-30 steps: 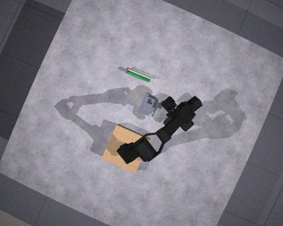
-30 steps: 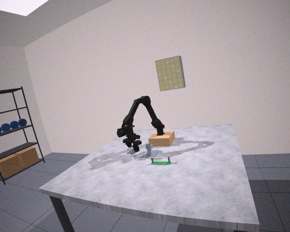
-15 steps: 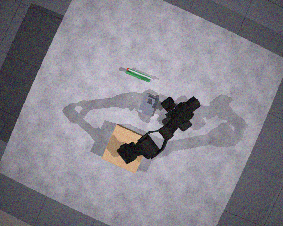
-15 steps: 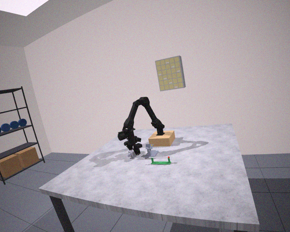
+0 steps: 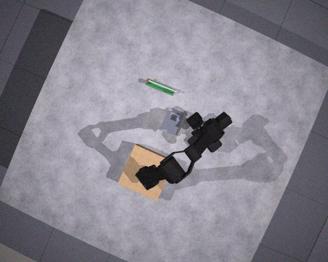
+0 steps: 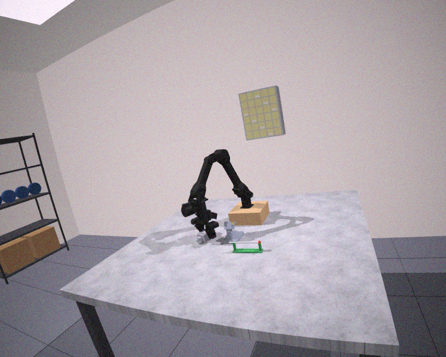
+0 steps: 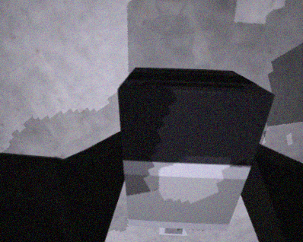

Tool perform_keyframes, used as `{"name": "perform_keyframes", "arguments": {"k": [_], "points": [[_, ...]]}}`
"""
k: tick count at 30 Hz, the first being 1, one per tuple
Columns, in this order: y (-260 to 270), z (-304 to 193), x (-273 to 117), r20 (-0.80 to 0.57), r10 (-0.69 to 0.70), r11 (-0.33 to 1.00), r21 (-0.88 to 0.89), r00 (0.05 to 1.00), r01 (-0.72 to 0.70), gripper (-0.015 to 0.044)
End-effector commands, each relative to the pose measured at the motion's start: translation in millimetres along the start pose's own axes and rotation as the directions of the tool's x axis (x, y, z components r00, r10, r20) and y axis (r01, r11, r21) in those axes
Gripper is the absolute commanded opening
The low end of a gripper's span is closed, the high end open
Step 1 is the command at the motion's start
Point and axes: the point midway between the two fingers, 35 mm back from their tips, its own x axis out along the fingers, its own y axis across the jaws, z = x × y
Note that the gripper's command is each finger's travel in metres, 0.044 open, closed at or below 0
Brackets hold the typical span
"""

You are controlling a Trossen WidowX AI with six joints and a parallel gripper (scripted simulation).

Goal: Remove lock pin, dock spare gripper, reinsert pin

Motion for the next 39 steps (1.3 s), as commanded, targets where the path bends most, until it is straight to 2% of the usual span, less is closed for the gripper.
{"name": "perform_keyframes", "arguments": {"k": [1, 4, 27, 39], "points": [[0, 0, 0, 0.000, 0.000, 1.000, 0.000, 1.000, 0.000, 0.0367], [0, 0, 0, 0.000, 0.000, 1.000, 0.000, 1.000, 0.000, 0.0440], [0, 0, -52, 0.000, -0.001, 1.000, 0.000, 1.000, 0.001, 0.0440], [0, 0, -45, 0.000, -0.001, 1.000, 0.000, 1.000, 0.001, 0.0440]]}}
